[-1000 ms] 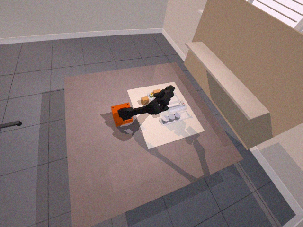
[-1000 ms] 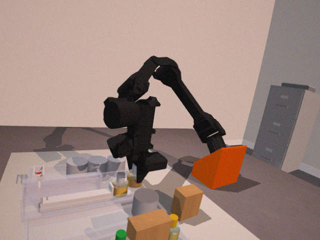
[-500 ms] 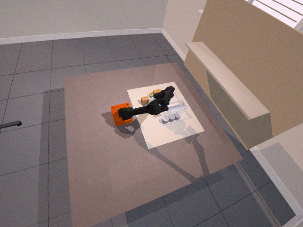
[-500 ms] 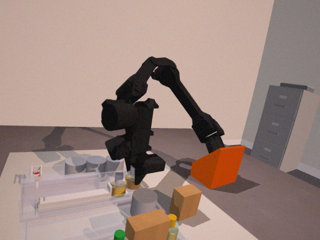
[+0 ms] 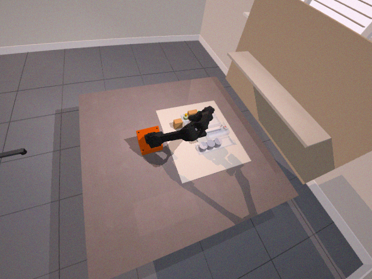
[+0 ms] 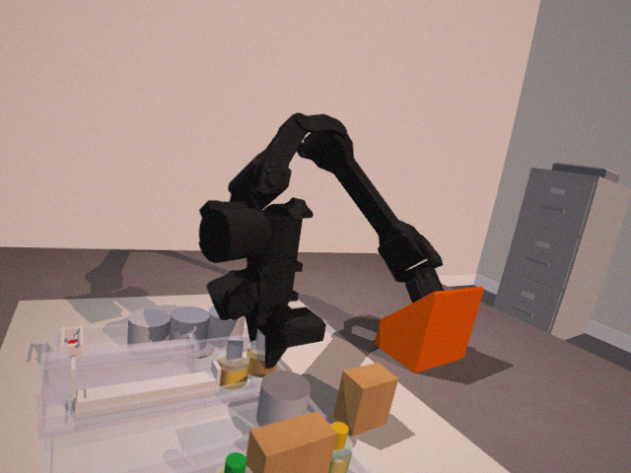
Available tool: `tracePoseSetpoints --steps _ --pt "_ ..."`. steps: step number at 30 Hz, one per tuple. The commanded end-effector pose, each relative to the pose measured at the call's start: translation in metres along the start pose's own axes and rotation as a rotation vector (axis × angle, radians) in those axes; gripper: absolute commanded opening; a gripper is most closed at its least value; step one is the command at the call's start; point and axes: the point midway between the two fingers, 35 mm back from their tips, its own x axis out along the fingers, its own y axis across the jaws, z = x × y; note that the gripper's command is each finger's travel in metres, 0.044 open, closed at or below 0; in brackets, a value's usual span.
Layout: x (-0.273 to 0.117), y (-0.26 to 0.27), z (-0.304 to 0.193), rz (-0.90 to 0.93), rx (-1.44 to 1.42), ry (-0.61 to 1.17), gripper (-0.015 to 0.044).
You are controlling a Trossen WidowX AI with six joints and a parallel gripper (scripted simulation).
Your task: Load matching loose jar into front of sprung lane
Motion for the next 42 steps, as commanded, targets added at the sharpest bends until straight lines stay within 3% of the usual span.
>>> tracePoseSetpoints --steps 1,42 --pt "0.001 -0.001 0.005 -0.008 0.01 -0.02 0.0" --pt "0.011 -0.001 0.0 -0.009 0.01 -0.02 0.0"
